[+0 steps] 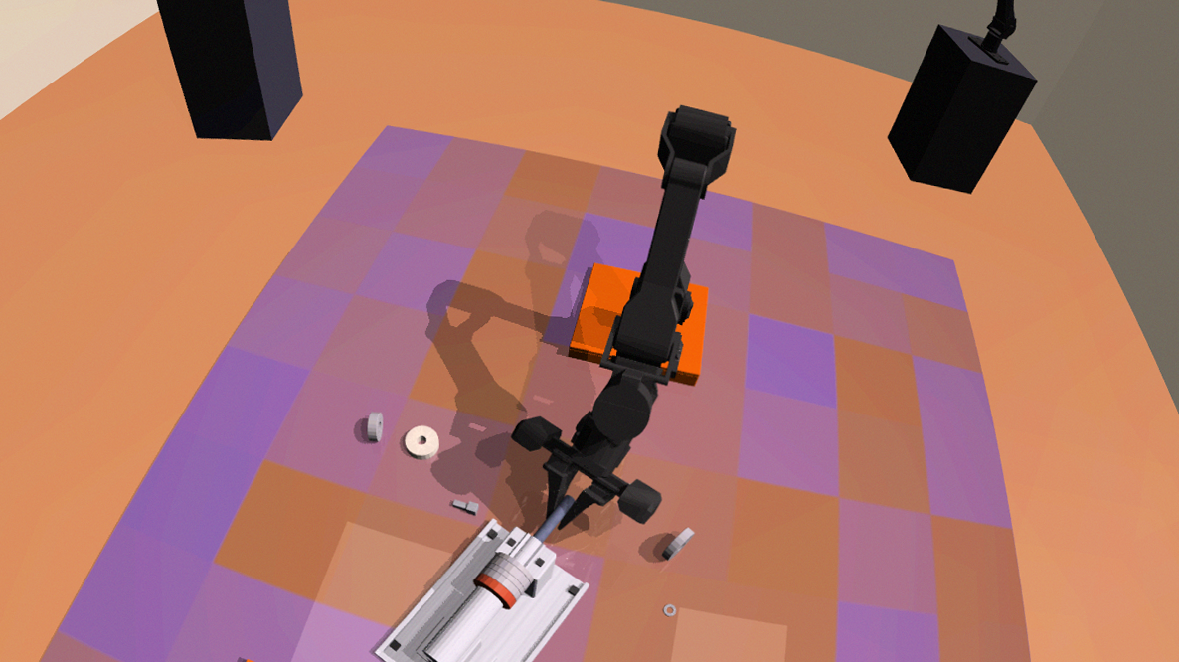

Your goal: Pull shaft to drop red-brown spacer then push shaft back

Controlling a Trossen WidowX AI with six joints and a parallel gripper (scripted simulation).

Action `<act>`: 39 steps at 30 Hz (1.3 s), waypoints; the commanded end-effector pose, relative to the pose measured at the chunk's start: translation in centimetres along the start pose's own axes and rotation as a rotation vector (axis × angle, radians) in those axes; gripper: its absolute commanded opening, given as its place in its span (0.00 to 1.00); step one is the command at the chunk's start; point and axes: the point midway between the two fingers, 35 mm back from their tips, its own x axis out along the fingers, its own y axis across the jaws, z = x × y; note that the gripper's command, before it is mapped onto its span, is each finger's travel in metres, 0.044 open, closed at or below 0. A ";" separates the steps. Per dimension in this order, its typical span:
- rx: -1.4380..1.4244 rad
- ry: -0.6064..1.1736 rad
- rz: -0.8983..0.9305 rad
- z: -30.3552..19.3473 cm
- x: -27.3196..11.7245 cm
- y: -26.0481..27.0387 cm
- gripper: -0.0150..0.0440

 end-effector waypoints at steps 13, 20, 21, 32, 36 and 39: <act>0.003 0.000 0.001 0.2 -0.2 0.0 0.25; 0.003 -0.001 0.001 0.2 -0.2 0.0 0.25; 0.003 -0.001 0.001 0.2 -0.2 0.0 0.25; 0.003 -0.001 0.001 0.3 -0.3 0.0 0.25; 0.003 -0.001 0.001 0.3 -0.3 0.0 0.25; 0.003 -0.001 0.001 0.4 -0.4 0.0 0.25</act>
